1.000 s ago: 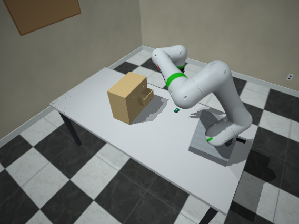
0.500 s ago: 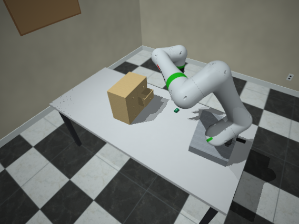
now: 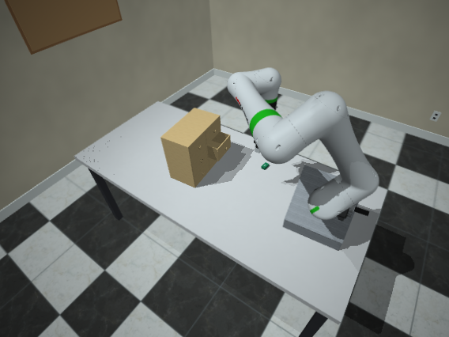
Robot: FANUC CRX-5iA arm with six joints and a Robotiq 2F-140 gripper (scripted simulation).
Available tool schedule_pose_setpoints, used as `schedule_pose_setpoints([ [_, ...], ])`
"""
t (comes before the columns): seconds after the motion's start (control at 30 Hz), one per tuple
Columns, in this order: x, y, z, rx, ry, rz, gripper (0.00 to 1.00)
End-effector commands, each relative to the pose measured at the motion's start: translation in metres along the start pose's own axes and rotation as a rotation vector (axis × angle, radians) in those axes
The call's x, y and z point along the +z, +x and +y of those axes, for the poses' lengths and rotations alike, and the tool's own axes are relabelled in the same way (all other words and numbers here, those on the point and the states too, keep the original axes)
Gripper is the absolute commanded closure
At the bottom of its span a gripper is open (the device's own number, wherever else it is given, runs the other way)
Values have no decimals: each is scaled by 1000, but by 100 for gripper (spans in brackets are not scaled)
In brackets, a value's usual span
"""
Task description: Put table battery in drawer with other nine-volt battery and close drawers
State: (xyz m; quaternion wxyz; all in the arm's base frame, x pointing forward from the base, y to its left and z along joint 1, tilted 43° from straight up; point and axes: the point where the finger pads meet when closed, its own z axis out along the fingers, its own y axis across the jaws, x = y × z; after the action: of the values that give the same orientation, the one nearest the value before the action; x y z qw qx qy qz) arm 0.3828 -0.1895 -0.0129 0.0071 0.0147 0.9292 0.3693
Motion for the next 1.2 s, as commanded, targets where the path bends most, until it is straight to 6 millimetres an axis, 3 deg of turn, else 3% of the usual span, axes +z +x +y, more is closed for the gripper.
schedule_pose_setpoints([
  [0.0,-2,0,0,0,0,0,0],
  [0.1,-15,0,0,0,0,0,0],
  [0.23,-49,0,0,0,0,0,0],
  [0.3,-49,0,0,0,0,0,0],
  [0.5,-107,0,0,0,0,0,0],
  [0.63,-133,0,0,0,0,0,0],
  [1.0,-143,-1,0,0,0,0,0],
  [1.17,-143,-19,1,0,0,0,0],
])
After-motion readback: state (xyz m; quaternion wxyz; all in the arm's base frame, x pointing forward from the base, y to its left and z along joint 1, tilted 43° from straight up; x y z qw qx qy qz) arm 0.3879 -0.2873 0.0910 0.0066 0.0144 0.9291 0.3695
